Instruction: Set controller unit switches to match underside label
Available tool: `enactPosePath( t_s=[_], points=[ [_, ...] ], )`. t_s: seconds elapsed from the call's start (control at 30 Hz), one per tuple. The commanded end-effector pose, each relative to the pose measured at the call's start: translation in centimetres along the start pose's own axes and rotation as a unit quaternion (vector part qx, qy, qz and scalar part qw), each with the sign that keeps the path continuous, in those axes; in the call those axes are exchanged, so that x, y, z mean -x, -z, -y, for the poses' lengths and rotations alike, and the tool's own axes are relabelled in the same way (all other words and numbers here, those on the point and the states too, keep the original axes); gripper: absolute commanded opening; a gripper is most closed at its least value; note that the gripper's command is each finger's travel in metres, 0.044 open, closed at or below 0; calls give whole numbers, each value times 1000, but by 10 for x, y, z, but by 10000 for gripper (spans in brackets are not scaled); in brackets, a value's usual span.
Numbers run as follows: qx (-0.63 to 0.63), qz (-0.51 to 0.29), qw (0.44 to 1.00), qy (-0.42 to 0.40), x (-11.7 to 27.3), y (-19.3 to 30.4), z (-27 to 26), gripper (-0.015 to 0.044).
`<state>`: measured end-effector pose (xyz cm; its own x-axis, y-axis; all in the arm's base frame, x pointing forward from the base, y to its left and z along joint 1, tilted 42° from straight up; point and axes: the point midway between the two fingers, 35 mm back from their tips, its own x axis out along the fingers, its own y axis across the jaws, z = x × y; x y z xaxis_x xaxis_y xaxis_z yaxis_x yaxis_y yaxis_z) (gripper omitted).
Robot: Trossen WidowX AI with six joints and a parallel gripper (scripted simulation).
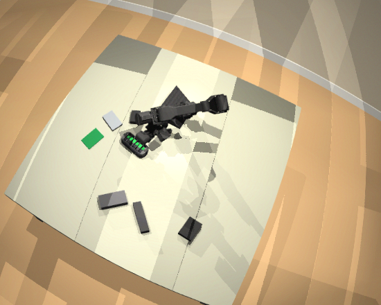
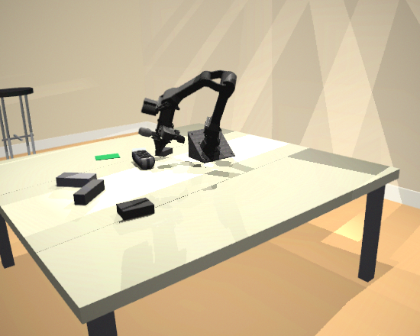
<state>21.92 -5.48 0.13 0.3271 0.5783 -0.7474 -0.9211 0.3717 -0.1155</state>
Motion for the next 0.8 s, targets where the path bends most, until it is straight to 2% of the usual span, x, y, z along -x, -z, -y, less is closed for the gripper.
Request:
enactPosePath(
  t_s=[0.0,0.77],
  points=[
    [-1,2,1000,0,-7,-1,-2,0],
    [-1,3,1000,0,-39,-2,-13,0]
  ],
)
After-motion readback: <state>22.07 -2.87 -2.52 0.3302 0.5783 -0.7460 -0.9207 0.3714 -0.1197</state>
